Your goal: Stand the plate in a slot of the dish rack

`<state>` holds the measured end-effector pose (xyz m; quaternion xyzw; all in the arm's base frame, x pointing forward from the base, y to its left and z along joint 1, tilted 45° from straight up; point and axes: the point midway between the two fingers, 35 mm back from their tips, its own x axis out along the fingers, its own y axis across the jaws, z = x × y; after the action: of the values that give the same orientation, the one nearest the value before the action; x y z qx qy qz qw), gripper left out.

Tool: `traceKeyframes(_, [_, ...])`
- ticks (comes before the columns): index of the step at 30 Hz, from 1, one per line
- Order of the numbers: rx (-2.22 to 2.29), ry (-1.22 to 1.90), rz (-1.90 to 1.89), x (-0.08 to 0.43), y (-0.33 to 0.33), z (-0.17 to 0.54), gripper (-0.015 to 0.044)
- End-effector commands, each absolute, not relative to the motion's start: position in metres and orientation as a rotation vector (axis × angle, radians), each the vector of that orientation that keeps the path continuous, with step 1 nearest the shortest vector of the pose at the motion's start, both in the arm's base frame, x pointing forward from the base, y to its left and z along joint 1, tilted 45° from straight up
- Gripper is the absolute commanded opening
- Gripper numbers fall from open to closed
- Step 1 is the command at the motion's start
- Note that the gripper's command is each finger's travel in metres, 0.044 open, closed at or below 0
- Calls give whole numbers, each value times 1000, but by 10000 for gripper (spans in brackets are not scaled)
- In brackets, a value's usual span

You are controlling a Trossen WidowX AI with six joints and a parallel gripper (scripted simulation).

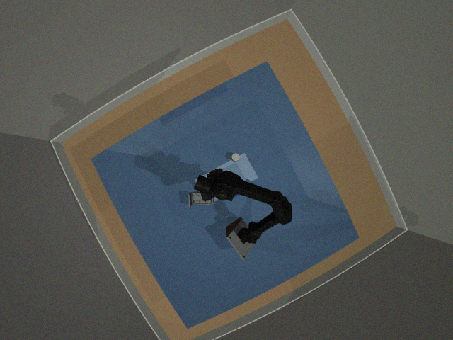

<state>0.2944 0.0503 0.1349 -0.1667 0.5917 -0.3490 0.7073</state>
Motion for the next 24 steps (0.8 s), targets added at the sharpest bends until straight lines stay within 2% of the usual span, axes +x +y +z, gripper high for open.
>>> traceKeyframes(1, [-299, 1284, -842, 271, 76, 105, 0])
traceKeyframes(6, [-199, 1218, -933, 241, 98, 78, 0])
traceKeyframes(12, [-188, 1213, -942, 237, 100, 74, 0])
traceKeyframes(24, [-203, 1487, -786, 232, 80, 47, 0])
